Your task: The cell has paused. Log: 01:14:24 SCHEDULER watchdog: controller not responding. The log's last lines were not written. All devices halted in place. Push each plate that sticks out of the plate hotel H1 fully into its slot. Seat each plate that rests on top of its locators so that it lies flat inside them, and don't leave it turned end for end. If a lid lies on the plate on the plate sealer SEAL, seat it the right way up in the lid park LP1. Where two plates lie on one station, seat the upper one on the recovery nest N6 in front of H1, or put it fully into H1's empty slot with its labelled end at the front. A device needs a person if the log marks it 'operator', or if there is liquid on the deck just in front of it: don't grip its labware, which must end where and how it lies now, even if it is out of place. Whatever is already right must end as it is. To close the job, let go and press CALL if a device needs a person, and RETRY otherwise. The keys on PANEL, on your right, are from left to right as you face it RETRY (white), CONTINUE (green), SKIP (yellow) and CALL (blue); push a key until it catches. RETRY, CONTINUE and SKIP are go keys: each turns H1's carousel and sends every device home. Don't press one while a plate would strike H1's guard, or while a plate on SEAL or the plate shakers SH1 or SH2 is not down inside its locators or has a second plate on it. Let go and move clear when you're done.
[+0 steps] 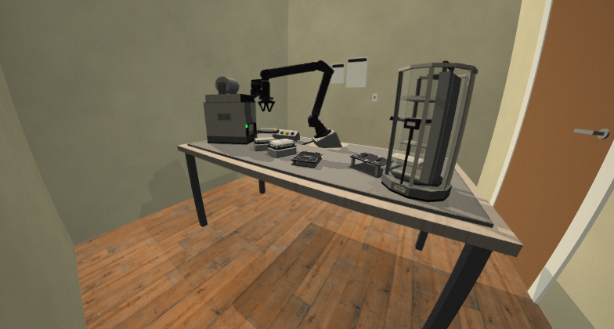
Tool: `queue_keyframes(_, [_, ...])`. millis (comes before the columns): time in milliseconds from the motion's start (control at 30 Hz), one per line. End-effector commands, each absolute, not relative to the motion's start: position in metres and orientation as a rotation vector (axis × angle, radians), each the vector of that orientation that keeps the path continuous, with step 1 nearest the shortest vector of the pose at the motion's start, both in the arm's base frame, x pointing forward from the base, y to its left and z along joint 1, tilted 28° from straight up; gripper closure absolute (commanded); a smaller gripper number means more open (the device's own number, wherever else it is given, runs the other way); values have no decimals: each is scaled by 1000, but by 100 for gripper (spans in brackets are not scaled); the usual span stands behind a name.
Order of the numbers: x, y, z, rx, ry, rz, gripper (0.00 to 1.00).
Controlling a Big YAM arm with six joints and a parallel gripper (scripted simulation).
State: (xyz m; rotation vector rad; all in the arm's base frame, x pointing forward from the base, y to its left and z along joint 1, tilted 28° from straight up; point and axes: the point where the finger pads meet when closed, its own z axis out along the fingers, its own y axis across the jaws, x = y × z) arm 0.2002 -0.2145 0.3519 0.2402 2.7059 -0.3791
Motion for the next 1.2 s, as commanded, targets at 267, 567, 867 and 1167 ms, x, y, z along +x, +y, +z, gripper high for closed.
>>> queue_keyframes(267, [207, -225, 379, -130, 2694, -506, 0])
queue_keyframes(567, [207, -225, 379, -416, 2695, -567, 0])
queue_keyframes(867, [207, -225, 379, -640, 2677, -612, 0])
queue_keyframes(1167, [208, -224, 379, -844, 2646, -649, 0])
